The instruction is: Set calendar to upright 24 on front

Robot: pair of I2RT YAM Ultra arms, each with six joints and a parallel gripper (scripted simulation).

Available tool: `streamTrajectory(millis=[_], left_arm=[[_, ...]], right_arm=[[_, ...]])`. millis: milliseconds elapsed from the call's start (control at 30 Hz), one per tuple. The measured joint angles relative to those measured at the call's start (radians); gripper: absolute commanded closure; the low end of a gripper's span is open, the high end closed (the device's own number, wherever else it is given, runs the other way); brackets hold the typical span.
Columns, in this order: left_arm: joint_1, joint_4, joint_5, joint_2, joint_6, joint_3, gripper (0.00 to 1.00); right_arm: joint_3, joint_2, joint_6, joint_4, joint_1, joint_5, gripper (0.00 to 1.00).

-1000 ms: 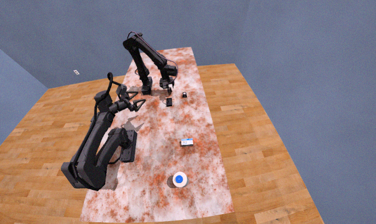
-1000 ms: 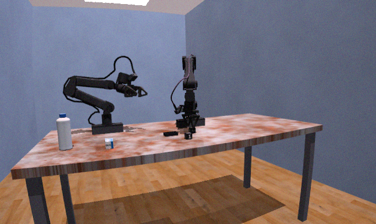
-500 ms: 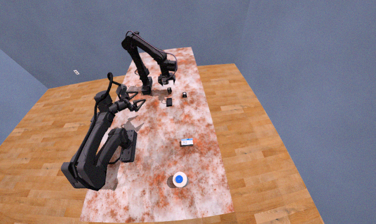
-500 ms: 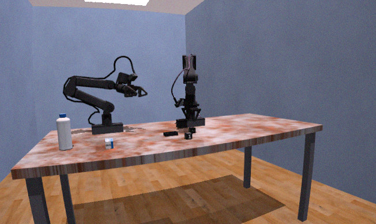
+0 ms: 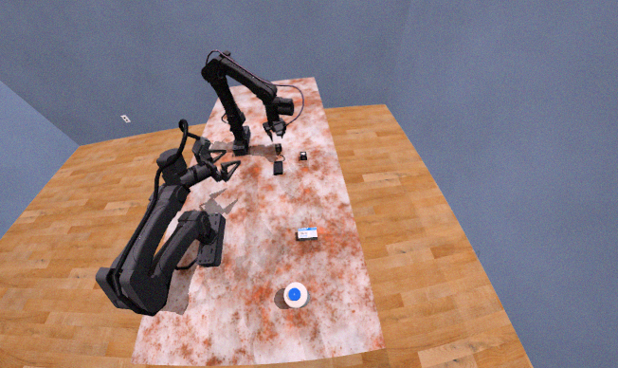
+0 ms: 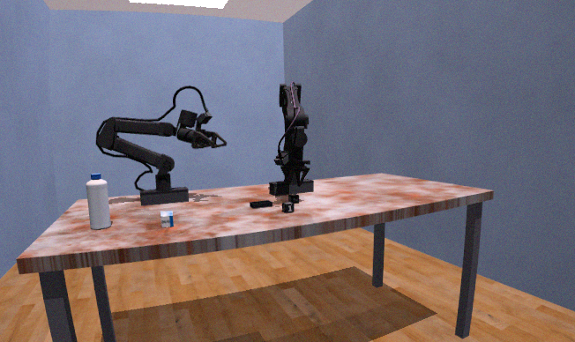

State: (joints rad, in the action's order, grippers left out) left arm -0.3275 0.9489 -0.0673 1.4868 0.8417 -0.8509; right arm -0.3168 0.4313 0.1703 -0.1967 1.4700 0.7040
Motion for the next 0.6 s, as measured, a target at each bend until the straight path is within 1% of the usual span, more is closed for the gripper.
streamTrajectory(millis=[267,433,600], left_arm=[[0.077,-0.009,-0.063,0.013,-0.274,0.0,0.45],[0.105,-0.019,-0.095,0.015,-0.415,0.006,0.45],[0.159,-0.027,-0.133,0.028,-0.584,0.021,0.45]], right_arm=[[0.0,-0.04,-0.053,0.002,-0.114,-0.185,0.0],[0.004,-0.055,-0.077,0.005,-0.159,-0.276,0.0],[0.018,-0.075,-0.105,0.005,-0.22,-0.371,0.0]])
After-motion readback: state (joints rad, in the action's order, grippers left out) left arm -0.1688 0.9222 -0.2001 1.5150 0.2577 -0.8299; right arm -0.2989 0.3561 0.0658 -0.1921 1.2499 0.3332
